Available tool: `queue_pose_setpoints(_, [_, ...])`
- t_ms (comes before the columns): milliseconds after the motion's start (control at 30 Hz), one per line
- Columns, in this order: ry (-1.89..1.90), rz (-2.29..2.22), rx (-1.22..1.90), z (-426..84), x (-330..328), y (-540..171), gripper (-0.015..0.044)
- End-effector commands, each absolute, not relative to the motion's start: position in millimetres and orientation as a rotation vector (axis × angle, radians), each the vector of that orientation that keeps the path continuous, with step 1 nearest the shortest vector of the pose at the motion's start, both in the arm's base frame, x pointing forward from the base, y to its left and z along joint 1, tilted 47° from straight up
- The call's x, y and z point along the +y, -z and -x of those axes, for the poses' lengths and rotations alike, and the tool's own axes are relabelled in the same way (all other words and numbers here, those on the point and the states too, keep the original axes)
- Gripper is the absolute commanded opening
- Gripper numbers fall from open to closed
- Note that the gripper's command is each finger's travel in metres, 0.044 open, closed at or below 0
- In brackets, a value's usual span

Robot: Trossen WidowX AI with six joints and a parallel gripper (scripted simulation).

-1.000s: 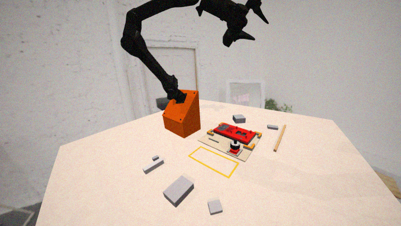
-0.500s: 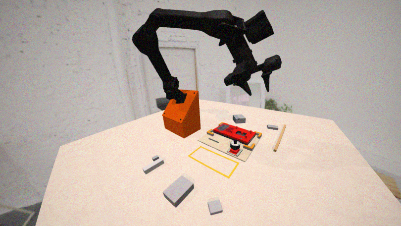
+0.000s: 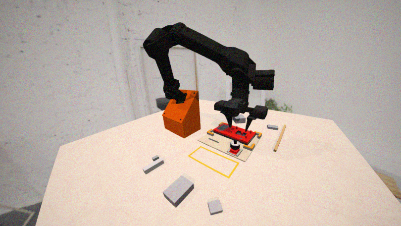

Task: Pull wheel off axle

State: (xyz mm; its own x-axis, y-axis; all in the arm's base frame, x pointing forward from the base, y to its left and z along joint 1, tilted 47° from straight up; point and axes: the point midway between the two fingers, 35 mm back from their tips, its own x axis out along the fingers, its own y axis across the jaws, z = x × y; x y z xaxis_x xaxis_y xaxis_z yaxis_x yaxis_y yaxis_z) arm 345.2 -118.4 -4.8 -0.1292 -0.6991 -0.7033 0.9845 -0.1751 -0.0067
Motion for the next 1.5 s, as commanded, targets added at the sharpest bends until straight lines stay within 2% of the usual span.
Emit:
queue_pose_setpoints(0, [1.654, -0.658, 0.558, -342, -120, 2, 0.03])
queue_pose_setpoints(600, [1.655, -0.654, 0.556, -330, -175, 52, 0.03])
queue_pose_setpoints(667, [1.667, -0.662, 0.562, -329, -173, 51, 0.0247])
queue_pose_setpoints(1100, [1.667, -0.662, 0.562, -329, -173, 51, 0.0161])
queue_pose_setpoints(1300, [1.667, -0.662, 0.562, -329, -172, 50, 0.0003])
queue_pose_setpoints(1467, [1.666, -0.662, 0.562, -329, -171, 49, 0.0])
